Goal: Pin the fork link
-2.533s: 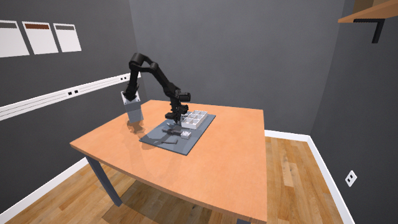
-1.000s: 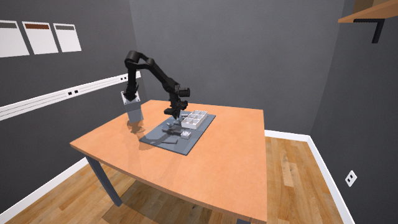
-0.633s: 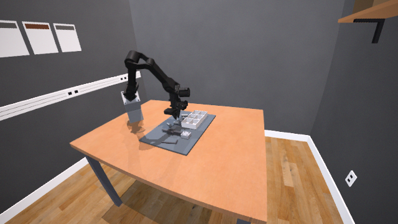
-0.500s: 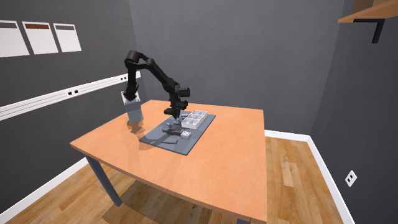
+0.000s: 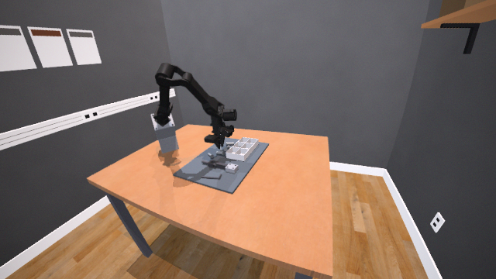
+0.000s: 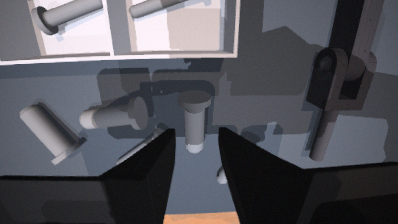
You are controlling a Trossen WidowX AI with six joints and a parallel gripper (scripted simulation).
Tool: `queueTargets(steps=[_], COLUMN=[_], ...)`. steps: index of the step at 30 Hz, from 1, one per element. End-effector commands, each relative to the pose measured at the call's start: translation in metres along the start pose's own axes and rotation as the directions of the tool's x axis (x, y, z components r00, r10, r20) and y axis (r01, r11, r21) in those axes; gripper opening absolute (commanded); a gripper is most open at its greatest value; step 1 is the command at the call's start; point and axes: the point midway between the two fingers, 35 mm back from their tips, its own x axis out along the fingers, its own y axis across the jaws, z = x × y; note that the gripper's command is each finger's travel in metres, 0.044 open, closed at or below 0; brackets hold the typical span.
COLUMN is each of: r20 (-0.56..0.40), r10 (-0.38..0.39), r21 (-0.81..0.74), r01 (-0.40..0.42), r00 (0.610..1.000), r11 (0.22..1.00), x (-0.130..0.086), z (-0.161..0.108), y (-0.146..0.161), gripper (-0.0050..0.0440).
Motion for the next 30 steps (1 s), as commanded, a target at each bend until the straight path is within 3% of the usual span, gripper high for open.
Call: queueTargets(steps=[1, 6, 13, 27, 30], r20=[0.023, 0.017, 0.015, 0.011, 0.012], r10=[0.006, 0.007, 0.006, 0.003, 0.003], r21=[0.019, 0.074, 0.484, 0.496, 0.496], r01=[-0.007, -0.008, -0.013, -0.008, -0.008], r00=[1.0, 1.0, 1.0, 1.0, 1.0], r11=[1.0, 0.997, 0.875, 0.869, 0.868], x=[-0.006, -0.005, -0.003, -0.002, -0.002], z=[0.008, 0.0, -0.048, -0.051, -0.05], y=[-0.001, -0.006, -0.037, -0.038, -0.038], gripper=[0.013, 0.013, 0.013, 0.013, 0.015])
